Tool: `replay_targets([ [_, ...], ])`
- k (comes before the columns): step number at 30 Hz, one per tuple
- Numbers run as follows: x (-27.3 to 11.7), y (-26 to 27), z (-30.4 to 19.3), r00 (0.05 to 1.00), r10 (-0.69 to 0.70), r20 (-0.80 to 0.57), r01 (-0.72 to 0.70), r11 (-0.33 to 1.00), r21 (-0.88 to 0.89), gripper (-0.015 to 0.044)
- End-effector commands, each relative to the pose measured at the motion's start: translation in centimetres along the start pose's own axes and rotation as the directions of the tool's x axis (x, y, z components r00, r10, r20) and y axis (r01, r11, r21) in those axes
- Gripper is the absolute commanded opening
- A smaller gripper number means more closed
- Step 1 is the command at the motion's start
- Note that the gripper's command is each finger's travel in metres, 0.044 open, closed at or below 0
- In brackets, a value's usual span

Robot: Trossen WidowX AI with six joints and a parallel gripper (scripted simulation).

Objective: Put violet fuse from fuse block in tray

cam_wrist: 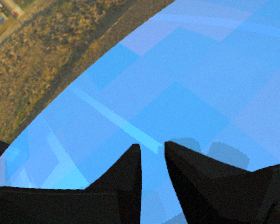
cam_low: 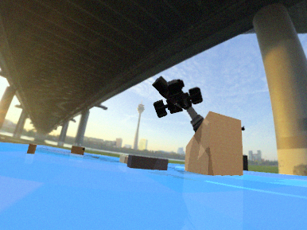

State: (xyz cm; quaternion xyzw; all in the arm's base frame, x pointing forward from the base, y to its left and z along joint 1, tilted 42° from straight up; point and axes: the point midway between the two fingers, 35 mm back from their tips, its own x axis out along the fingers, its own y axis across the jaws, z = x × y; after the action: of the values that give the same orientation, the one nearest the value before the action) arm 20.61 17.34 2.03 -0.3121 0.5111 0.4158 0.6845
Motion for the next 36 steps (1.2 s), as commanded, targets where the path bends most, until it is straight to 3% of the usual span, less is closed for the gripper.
replay_targets([
  [1,1.1,-6.0,-3.6,0.921,-0.211,-0.328,0.388,0.579,0.717,0.0074],
  [6,1.1,-7.8,-4.8,0.864,-0.270,-0.426,0.493,0.275,0.826,0.0074],
  [12,0.8,-10.0,-6.2,0.771,-0.337,-0.540,0.535,-0.117,0.837,0.0074],
  [17,0.6,-11.4,-7.1,0.692,-0.381,-0.614,0.468,-0.412,0.782,0.0074],
  [23,0.3,-13.0,-8.1,0.590,-0.428,-0.684,0.280,-0.687,0.671,0.0074],
  [36,0.3,-13.4,-8.1,0.571,-0.436,-0.695,0.227,-0.730,0.645,0.0074],
])
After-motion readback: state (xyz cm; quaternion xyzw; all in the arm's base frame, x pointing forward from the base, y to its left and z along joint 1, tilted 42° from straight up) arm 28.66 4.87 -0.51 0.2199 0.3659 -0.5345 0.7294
